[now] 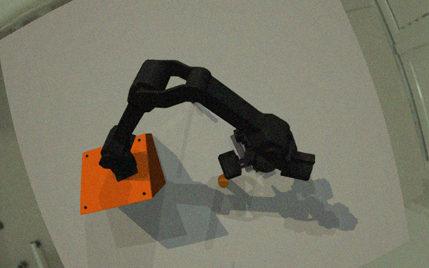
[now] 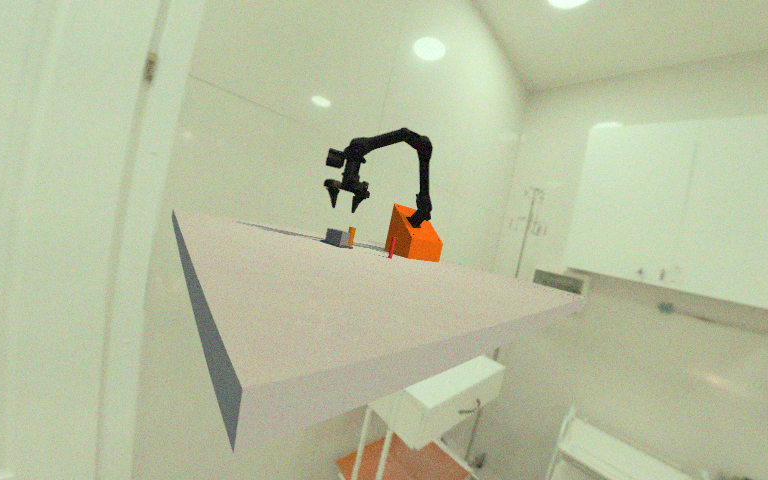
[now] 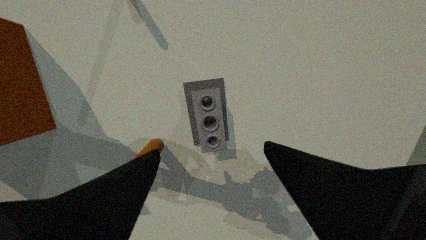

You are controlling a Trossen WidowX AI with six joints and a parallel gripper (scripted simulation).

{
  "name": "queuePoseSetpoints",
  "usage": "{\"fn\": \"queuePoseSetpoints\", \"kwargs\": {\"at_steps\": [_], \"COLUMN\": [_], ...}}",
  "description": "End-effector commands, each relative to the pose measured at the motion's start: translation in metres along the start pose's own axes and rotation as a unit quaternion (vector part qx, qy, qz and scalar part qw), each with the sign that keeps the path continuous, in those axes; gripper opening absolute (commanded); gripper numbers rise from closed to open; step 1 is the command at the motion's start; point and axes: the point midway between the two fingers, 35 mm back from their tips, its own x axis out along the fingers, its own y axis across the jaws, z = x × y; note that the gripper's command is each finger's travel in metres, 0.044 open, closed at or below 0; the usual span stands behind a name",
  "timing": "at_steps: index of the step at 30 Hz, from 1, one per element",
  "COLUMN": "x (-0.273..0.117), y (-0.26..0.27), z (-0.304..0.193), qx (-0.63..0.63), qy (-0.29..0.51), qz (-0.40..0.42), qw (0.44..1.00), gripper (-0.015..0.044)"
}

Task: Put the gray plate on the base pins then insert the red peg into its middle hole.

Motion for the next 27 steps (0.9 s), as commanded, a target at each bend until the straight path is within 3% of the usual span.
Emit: {"fn": "queuePoseSetpoints", "kwargs": {"at_steps": [1,7,14,27], "x": [-0.005,-0.008,-0.009,-0.006], "y": [0.003,0.014,0.033,0.065], "z": [0.023,0.066,0.111,0.158], "qx": [0.108,0.353,0.609,0.812], "qy": [0.002,0.004,0.005,0.003], "qz": [0.002,0.001,0.0,0.001], "qw": [0.994,0.936,0.793,0.584], "gripper": [0.044,0.044,0.044,0.044]}}
